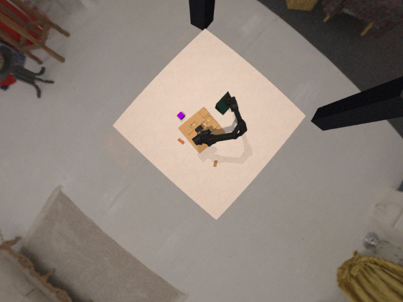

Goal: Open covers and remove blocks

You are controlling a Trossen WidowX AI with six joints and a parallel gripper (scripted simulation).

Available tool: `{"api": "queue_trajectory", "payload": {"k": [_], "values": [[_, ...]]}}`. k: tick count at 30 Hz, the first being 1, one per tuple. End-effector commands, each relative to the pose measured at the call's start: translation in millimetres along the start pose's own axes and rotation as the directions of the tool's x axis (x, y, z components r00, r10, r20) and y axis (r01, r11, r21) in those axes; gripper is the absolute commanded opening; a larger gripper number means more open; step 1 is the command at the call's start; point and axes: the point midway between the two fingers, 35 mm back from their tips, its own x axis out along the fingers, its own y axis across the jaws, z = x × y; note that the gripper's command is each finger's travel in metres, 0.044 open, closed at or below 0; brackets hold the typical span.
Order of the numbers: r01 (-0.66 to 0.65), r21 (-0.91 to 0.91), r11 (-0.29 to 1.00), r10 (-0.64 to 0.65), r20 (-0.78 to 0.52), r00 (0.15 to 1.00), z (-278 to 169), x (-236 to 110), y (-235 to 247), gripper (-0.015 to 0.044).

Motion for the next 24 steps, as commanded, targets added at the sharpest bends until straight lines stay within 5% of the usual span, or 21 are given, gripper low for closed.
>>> {"api": "queue_trajectory", "payload": {"k": [1, 24], "values": [[0.005, -0.003, 1.000, -0.005, -0.001, 1.000, 1, 1, -6, 0.0000], [0.006, -0.004, 1.000, -0.006, 0.000, 1.000, 13, 0, -26, 0.0000]]}}
